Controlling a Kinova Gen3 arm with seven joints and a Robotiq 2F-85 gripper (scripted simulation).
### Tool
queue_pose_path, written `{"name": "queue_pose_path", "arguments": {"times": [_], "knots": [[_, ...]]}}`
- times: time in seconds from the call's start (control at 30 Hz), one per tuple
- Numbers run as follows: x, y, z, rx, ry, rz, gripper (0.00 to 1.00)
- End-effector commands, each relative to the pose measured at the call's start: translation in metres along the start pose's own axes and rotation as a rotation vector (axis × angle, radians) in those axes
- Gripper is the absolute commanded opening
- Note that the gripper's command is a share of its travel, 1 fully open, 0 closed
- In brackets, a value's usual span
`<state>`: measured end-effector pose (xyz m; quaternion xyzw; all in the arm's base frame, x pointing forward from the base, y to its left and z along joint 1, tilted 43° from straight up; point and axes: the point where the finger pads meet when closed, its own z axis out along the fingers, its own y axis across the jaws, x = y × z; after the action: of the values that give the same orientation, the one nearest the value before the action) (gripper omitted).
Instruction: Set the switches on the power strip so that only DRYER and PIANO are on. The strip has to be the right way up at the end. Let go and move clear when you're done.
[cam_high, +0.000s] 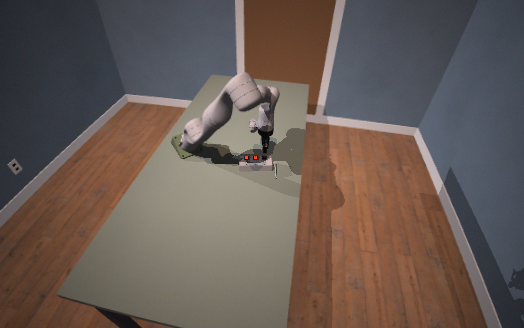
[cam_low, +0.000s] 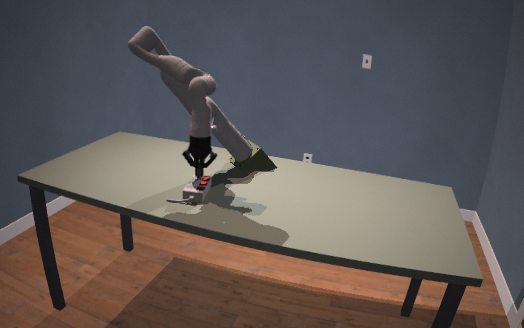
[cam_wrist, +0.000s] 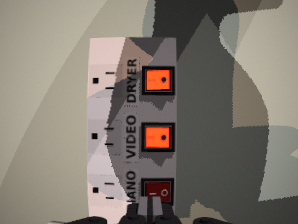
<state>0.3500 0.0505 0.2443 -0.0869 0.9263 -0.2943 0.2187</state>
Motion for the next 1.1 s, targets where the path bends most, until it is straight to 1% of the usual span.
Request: {"name": "queue_pose_path", "arguments": {"times": [0.0, 0.33, 0.63, 1.07], "knots": [[0.001, 0.000, 0.004, 0.003, 0.003, -0.001, 0.00], [0.001, 0.000, 0.017, 0.003, 0.003, -0.001, 0.00], [0.001, 0.000, 0.024, 0.002, 0.003, -0.001, 0.00], [0.001, 0.000, 0.029, 0.002, 0.003, -0.001, 0.00]]}}
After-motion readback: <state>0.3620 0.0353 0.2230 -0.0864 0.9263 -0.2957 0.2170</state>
